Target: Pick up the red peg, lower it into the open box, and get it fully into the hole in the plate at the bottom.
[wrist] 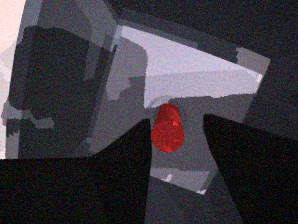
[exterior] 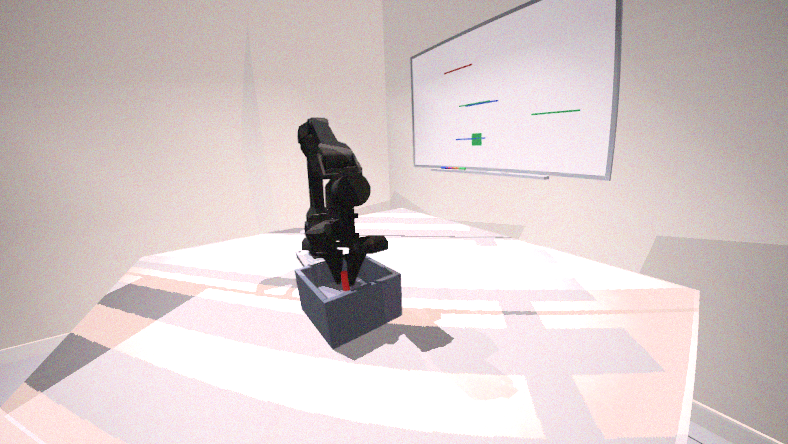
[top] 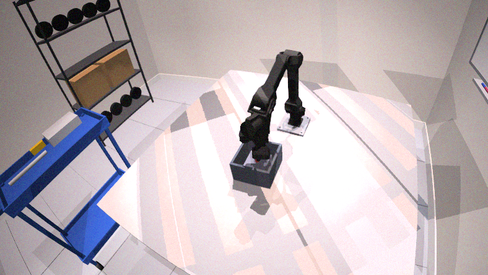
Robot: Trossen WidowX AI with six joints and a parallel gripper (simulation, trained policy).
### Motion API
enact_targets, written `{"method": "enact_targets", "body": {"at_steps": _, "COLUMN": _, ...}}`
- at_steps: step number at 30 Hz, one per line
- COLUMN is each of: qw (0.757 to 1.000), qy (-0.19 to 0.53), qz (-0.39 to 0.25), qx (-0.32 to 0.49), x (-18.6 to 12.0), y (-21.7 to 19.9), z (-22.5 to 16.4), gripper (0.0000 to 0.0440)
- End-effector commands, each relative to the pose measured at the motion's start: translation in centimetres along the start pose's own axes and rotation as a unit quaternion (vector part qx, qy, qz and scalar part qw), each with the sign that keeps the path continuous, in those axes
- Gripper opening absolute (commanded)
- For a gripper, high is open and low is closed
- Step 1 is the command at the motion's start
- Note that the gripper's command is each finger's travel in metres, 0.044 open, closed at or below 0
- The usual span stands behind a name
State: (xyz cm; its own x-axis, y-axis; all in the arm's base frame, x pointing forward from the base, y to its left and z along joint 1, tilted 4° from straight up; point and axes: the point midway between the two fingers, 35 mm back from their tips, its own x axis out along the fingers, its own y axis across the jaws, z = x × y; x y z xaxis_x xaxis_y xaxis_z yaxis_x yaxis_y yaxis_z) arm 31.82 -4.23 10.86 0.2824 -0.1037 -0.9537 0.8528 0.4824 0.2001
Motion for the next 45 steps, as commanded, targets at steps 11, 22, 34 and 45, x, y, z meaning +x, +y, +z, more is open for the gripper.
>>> {"method": "enact_targets", "body": {"at_steps": 11, "qw": 0.999, "qy": 0.0, "qz": -0.009, "qx": -0.036, "x": -0.6, "y": 1.5, "z": 2.2, "gripper": 0.0159}}
{"method": "enact_targets", "body": {"at_steps": 22, "qw": 0.998, "qy": 0.005, "qz": -0.025, "qx": -0.054, "x": -0.3, "y": 1.8, "z": 3.9, "gripper": 0.0164}}
{"method": "enact_targets", "body": {"at_steps": 34, "qw": 0.997, "qy": 0.013, "qz": -0.044, "qx": -0.059, "x": 0.1, "y": 1.4, "z": 5.7, "gripper": 0.0171}}
{"method": "enact_targets", "body": {"at_steps": 45, "qw": 0.997, "qy": 0.011, "qz": -0.058, "qx": -0.056, "x": 0.0, "y": 0.5, "z": 7.6, "gripper": 0.018}}
